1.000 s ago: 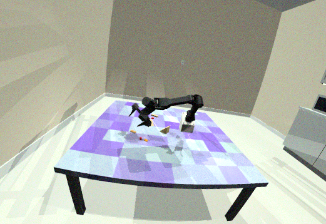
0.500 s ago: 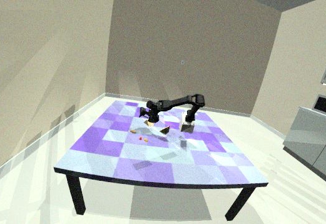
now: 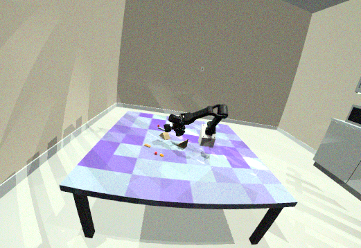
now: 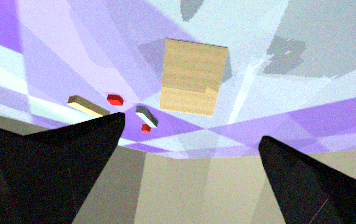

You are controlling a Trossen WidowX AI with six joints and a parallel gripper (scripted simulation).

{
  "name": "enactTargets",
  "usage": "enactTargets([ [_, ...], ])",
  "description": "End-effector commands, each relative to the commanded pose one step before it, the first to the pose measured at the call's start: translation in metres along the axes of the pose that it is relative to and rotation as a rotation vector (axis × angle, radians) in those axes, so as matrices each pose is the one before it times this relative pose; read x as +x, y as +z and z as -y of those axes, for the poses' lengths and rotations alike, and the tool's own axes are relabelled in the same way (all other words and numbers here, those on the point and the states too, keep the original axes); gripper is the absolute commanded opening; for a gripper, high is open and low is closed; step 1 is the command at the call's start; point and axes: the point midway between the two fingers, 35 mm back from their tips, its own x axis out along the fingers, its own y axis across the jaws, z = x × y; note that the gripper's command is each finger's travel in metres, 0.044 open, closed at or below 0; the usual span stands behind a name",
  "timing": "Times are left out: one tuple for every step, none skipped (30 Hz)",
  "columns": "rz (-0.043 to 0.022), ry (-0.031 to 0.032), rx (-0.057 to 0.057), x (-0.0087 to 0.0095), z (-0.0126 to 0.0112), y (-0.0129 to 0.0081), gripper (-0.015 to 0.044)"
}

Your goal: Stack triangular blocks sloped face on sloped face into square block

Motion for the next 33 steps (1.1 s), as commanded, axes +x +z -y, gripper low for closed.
enactTargets([
  [-0.00654, 0.01255, -0.0203, 0.00176, -0.00597, -0.00027, 0.0440],
  [0.00001, -0.00006, 0.0000, 0.00248, 0.00054, 0.00004, 0.0440],
  [0.00002, -0.00010, 0.0000, 0.00415, 0.00084, 0.00011, 0.0440],
  [0.00002, -0.00012, 0.0000, 0.00519, 0.00095, 0.00019, 0.0440],
  [0.00003, -0.00011, 0.0000, 0.00524, 0.00085, 0.00025, 0.0440],
  [0.00003, -0.00011, 0.0000, 0.00528, 0.00074, 0.00031, 0.0440],
  [0.00003, -0.00011, 0.0000, 0.00531, 0.00063, 0.00037, 0.0440],
  [0.00004, -0.00010, 0.0000, 0.00534, 0.00052, 0.00043, 0.0440],
  [0.00004, -0.00010, 0.0000, 0.00536, 0.00041, 0.00049, 0.0440],
  [0.00004, -0.00009, 0.0000, 0.00539, 0.00029, 0.00055, 0.0440],
  [0.00005, -0.00009, 0.0000, 0.00539, 0.00018, 0.00061, 0.0440],
  [0.00005, -0.00009, 0.0000, 0.00542, 0.00007, 0.00067, 0.0440],
  [0.00006, -0.00008, 0.0000, 0.00544, -0.00005, 0.00073, 0.0440],
  [0.00006, -0.00008, 0.0000, 0.00545, -0.00017, 0.00078, 0.0440],
  [0.00006, -0.00007, 0.0000, 0.00546, -0.00029, 0.00084, 0.0440],
  [0.00007, -0.00007, 0.0000, 0.00547, -0.00041, 0.00090, 0.0440],
  [0.00007, -0.00006, 0.0000, 0.00546, -0.00053, 0.00095, 0.0440],
  [0.00006, -0.00004, 0.0000, 0.00439, -0.00052, 0.00080, 0.0440],
  [0.00004, -0.00002, 0.0000, 0.00263, -0.00035, 0.00050, 0.0440],
  [0.00001, -0.00001, 0.0000, 0.00088, -0.00012, 0.00017, 0.0440],
  [0.00000, 0.00000, 0.0000, 0.00000, 0.00000, 0.00000, 0.0440],
  [0.00000, 0.00000, 0.0000, 0.00000, 0.00000, 0.00000, 0.0440],
  [-0.00001, -0.00001, 0.0000, 0.00014, 0.00001, -0.00014, 0.0440],
  [-0.00002, -0.00001, 0.0000, 0.00029, 0.00002, -0.00030, 0.0440],
  [-0.00002, -0.00001, 0.0000, 0.00033, 0.00002, -0.00034, 0.0440],
  [-0.00003, -0.00002, 0.0000, 0.00040, 0.00002, -0.00042, 0.0440],
  [-0.00003, -0.00002, 0.0000, 0.00039, 0.00002, -0.00040, 0.0440],
  [-0.00001, -0.00001, 0.0000, 0.00015, 0.00001, -0.00015, 0.0440],
  [0.00000, 0.00000, 0.0000, 0.00000, 0.00000, 0.00000, 0.0440],
  [0.00000, 0.00000, 0.0000, 0.00000, 0.00000, 0.00000, 0.0440],
  [0.00000, 0.00000, 0.0000, 0.00000, 0.00000, 0.00000, 0.0440],
  [0.00000, 0.00000, 0.0000, 0.00000, 0.00000, 0.00000, 0.0440],
  [0.00000, 0.00000, 0.0000, 0.00000, 0.00000, 0.00000, 0.0440],
])
